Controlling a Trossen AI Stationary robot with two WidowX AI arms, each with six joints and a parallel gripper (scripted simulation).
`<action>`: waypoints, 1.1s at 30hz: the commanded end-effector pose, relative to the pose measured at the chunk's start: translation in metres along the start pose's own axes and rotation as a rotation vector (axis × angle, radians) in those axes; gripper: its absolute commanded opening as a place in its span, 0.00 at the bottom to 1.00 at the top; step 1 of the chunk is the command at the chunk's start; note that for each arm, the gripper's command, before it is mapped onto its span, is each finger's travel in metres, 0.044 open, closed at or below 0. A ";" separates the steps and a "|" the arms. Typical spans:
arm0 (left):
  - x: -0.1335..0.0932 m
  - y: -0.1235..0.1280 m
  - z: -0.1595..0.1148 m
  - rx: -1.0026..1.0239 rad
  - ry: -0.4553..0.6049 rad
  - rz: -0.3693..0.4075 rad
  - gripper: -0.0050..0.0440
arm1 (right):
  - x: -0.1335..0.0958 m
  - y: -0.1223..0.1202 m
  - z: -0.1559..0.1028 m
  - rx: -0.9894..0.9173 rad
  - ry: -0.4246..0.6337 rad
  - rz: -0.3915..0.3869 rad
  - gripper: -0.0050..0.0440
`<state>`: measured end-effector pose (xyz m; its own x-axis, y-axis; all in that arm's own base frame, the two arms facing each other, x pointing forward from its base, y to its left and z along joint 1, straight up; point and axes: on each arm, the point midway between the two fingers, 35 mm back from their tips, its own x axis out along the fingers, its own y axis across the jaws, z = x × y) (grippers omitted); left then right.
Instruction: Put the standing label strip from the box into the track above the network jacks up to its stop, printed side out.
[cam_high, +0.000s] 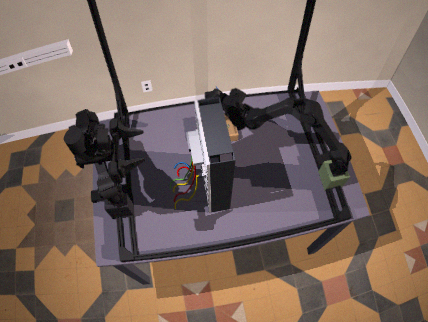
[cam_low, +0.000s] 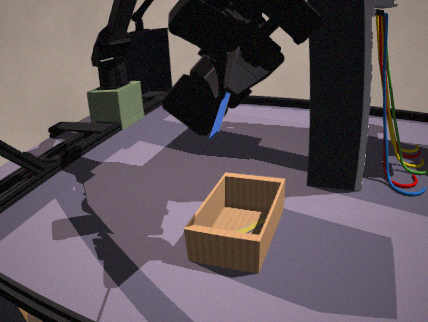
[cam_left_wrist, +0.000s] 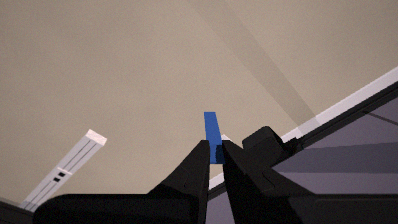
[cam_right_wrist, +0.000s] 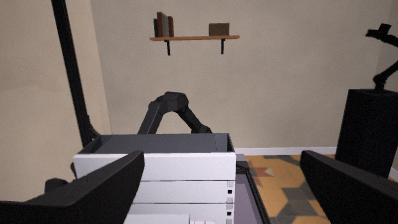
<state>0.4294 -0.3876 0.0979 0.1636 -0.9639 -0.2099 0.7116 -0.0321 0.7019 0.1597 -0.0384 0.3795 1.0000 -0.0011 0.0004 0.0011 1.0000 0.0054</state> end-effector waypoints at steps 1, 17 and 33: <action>-0.008 0.015 0.016 0.073 -0.030 0.030 0.00 | 0.000 0.001 0.003 -0.009 -0.002 0.001 1.00; -0.016 0.014 0.021 0.195 -0.074 0.046 0.00 | 0.000 0.001 0.003 -0.009 -0.002 0.001 1.00; -0.024 0.012 0.026 0.311 -0.113 0.063 0.00 | 0.000 0.001 0.003 -0.009 -0.002 0.001 1.00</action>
<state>0.4178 -0.3751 0.1070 0.1141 -0.9852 -0.1279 0.5135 -0.0518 0.8565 0.1597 -0.0384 0.3795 1.0000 -0.0011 0.0004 0.0011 1.0000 0.0053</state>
